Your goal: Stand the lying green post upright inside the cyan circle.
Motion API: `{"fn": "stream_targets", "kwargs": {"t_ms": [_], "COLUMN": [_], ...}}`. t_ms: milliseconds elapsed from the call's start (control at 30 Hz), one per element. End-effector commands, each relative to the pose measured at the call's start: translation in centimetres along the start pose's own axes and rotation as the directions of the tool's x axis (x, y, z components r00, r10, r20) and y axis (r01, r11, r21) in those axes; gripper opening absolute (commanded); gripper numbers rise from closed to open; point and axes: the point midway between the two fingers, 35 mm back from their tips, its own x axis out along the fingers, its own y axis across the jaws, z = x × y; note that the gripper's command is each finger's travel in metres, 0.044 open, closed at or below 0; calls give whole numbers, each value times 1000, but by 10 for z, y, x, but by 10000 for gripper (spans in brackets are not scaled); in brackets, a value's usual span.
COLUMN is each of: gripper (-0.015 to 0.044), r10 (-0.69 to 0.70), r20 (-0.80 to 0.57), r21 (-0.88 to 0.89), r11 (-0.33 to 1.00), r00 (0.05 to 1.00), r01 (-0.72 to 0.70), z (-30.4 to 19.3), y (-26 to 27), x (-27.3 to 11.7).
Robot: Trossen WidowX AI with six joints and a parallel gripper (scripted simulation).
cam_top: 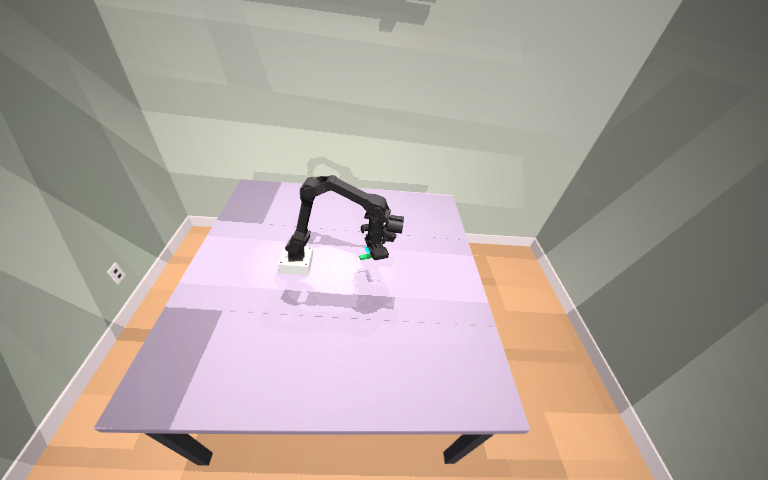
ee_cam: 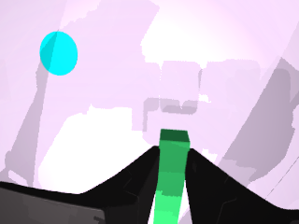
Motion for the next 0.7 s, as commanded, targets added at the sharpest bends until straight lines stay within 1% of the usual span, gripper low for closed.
{"fn": "stream_targets", "kwargs": {"t_ms": [0, 667], "gripper": [23, 23], "r10": [-4, 3], "r20": [0, 5], "r21": [-76, -389], "r11": [997, 921], "r00": [1000, 1000], "r01": [4, -1], "z": [8, 37], "y": [11, 67], "x": [-2, -6]}}
